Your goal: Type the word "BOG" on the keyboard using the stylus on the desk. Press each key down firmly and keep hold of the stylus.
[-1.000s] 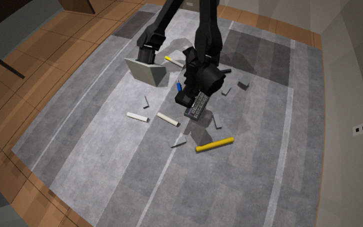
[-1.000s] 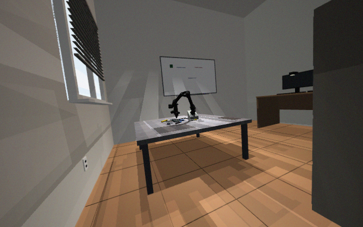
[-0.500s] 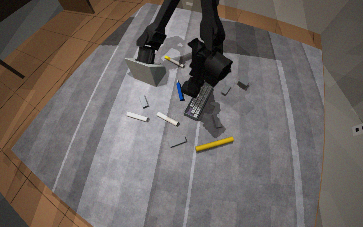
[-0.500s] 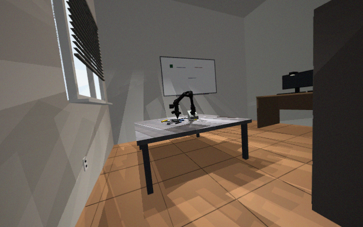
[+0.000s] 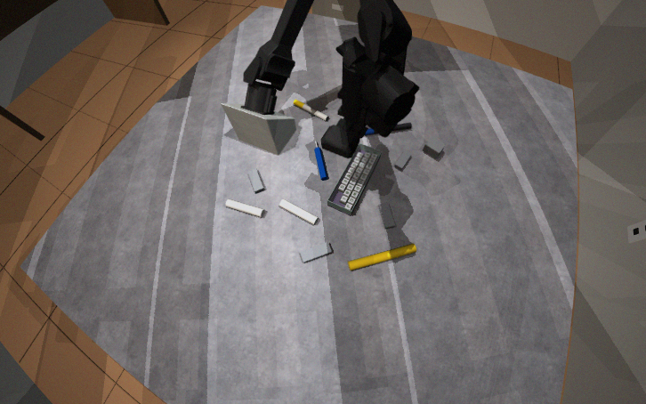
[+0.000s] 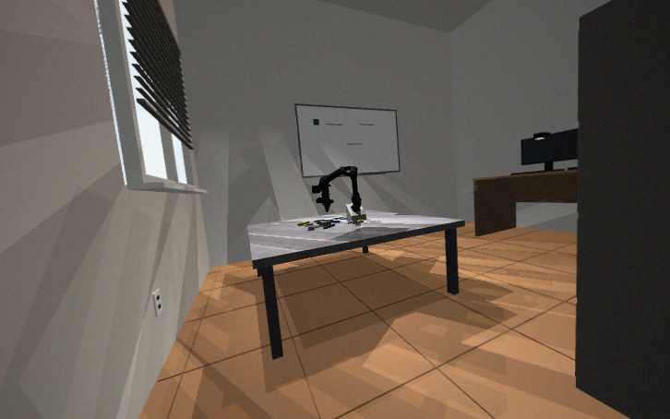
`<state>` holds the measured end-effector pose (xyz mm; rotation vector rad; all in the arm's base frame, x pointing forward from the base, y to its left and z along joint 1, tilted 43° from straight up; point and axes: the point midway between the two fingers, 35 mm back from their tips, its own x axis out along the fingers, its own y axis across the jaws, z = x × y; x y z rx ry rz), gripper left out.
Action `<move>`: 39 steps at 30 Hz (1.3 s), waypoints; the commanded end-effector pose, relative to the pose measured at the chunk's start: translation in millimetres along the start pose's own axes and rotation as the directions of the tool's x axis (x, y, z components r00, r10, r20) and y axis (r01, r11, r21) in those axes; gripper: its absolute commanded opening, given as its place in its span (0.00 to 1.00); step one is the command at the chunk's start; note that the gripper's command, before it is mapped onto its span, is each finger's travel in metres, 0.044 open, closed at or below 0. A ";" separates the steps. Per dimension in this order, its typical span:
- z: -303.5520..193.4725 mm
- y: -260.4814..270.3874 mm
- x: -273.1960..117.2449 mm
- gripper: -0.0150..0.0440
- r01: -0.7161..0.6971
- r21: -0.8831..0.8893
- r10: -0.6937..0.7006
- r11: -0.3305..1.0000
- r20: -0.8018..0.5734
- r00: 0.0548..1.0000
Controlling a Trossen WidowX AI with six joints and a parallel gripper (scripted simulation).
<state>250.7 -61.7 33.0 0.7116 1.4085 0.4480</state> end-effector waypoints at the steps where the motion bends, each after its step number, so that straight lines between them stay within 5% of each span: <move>1: 0.5 -0.3 1.4 0.25 0.001 0.000 -0.001 1.000 0.003 1.000; 3: 0.4 -0.2 0.4 0.25 0.001 -0.003 -0.001 1.000 0.001 1.000; 7: 0.4 -0.2 0.5 0.43 0.001 -0.003 -0.001 1.000 0.001 1.000; 11: 0.4 -0.1 0.5 0.25 0.001 -0.003 -0.001 1.000 0.001 1.000; 22: 0.4 -0.1 0.5 0.25 0.001 -0.003 -0.001 1.000 0.001 1.000; 25: -0.8 -1.1 1.3 0.39 -0.003 0.012 0.003 1.000 -0.006 1.000; 28: -18.0 -12.8 12.0 0.51 -0.047 0.222 0.070 0.974 -0.100 0.992; 33: -53.5 -28.4 28.7 0.51 -0.046 0.618 0.261 0.784 -0.262 0.929; 39: -68.8 -35.4 34.4 0.51 0.009 0.778 0.384 0.628 -0.319 0.866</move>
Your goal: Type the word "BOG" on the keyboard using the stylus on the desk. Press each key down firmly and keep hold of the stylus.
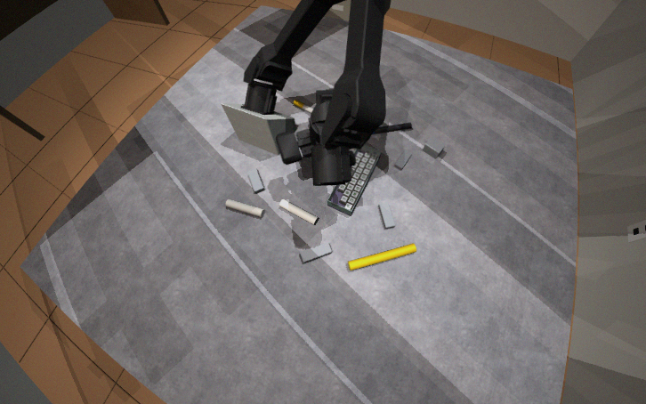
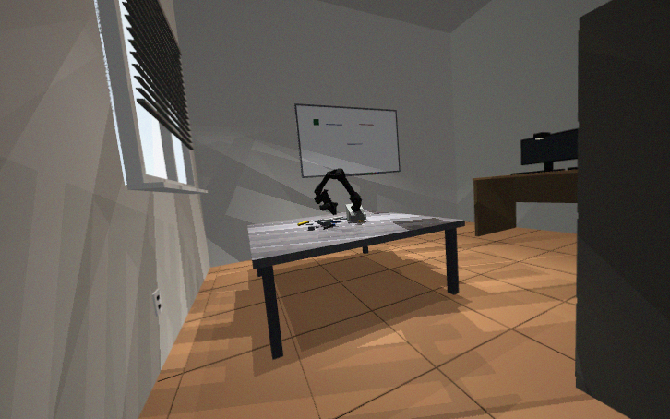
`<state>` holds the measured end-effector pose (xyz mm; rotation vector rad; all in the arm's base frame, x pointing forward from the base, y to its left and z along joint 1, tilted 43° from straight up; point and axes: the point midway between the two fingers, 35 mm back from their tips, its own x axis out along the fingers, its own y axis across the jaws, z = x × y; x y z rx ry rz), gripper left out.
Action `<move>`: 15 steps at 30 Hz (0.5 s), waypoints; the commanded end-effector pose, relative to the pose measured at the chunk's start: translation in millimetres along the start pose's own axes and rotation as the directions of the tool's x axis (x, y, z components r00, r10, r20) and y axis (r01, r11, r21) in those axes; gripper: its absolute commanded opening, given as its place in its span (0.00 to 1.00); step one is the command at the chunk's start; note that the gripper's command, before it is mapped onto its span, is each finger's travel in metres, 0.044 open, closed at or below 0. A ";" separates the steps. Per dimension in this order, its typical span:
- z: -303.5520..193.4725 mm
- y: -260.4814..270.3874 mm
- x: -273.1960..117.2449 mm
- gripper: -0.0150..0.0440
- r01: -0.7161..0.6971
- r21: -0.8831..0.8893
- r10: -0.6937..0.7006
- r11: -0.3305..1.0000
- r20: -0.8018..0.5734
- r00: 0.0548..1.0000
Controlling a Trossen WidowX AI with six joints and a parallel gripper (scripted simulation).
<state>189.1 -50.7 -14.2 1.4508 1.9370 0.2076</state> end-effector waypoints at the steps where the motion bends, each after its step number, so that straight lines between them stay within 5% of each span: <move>1: -1.3 -6.4 1.1 0.51 -0.014 0.111 0.021 0.994 -0.063 0.998; 15: -2.6 -6.1 8.2 0.51 -0.014 0.111 0.021 0.994 -0.063 0.998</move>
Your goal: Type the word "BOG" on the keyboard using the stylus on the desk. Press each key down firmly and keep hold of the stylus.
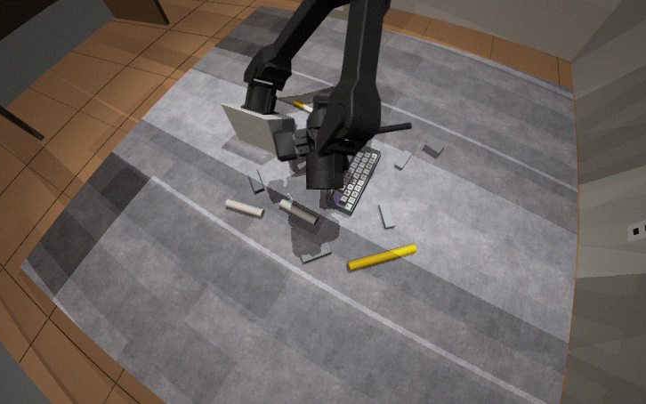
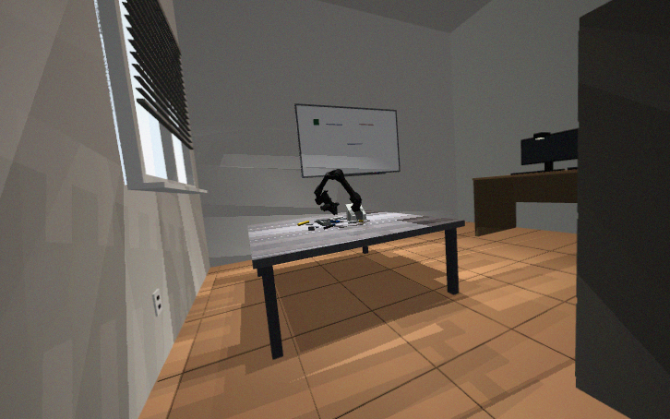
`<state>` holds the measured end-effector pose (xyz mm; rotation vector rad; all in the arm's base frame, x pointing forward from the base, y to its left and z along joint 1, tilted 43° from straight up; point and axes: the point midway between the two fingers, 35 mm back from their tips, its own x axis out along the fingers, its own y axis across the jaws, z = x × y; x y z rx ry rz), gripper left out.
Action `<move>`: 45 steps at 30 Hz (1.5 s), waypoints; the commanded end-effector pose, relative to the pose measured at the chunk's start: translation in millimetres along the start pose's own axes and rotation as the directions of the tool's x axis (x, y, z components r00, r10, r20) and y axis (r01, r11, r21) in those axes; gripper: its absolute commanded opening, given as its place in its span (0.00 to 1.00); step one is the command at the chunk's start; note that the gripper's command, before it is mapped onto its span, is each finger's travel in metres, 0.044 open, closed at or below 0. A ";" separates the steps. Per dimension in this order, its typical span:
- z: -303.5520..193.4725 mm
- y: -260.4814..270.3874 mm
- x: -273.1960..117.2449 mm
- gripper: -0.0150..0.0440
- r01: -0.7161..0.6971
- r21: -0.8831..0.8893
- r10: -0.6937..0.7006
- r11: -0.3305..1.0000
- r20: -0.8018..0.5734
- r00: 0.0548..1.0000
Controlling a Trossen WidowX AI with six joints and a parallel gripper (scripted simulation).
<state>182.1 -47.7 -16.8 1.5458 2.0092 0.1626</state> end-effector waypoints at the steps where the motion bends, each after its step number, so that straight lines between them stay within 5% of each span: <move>1: 1.1 -0.4 4.0 0.51 0.001 0.007 0.000 1.000 -0.005 1.000; 45: 18.2 -0.9 31.7 0.51 0.000 0.007 0.000 1.000 -0.006 1.000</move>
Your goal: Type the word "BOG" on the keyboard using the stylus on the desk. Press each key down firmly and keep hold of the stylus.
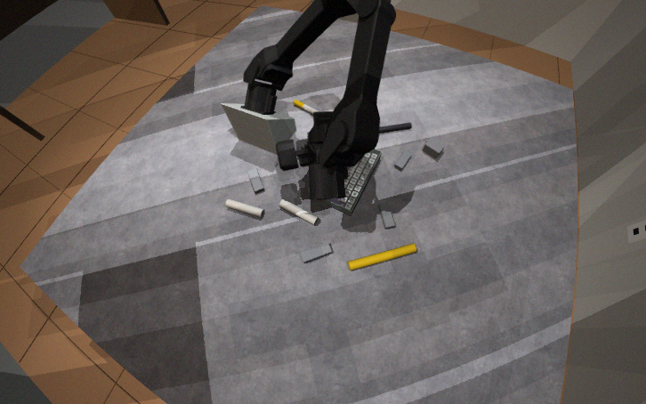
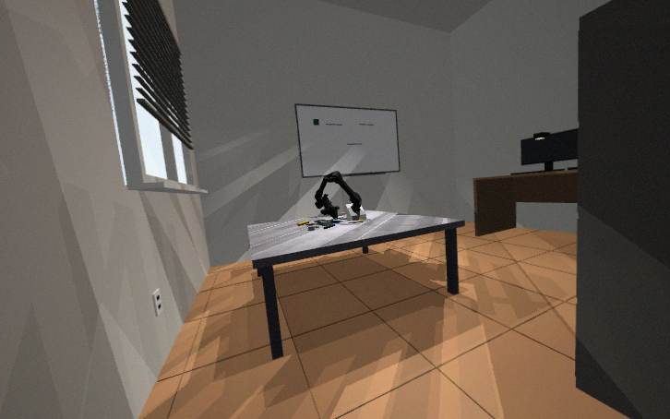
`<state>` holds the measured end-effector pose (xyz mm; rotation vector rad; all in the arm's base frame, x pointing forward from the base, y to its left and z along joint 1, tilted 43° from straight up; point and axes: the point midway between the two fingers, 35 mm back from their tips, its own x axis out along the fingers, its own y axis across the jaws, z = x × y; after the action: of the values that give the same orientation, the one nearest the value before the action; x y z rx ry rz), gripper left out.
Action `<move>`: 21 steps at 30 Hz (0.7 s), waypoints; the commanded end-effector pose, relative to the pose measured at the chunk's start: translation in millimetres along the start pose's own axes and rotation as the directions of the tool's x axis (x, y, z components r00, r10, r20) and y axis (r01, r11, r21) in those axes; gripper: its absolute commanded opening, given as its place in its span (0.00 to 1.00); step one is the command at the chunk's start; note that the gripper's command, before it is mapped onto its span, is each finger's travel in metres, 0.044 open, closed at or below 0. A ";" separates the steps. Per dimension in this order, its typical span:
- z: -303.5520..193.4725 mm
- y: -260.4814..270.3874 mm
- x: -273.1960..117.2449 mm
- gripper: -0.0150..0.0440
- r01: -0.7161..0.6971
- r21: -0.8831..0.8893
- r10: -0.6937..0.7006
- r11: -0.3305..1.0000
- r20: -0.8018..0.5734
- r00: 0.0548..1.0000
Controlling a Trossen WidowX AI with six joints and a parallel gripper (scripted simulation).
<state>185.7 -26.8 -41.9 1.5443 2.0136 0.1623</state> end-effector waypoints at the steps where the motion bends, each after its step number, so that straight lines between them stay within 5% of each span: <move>1: 1.4 0.5 4.2 0.51 -0.003 0.005 0.003 1.000 -0.003 1.000; 21: 8.7 0.6 17.3 0.51 -0.003 0.005 0.003 1.000 -0.004 1.000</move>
<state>187.9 -16.1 -53.4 1.5446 2.0135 0.1633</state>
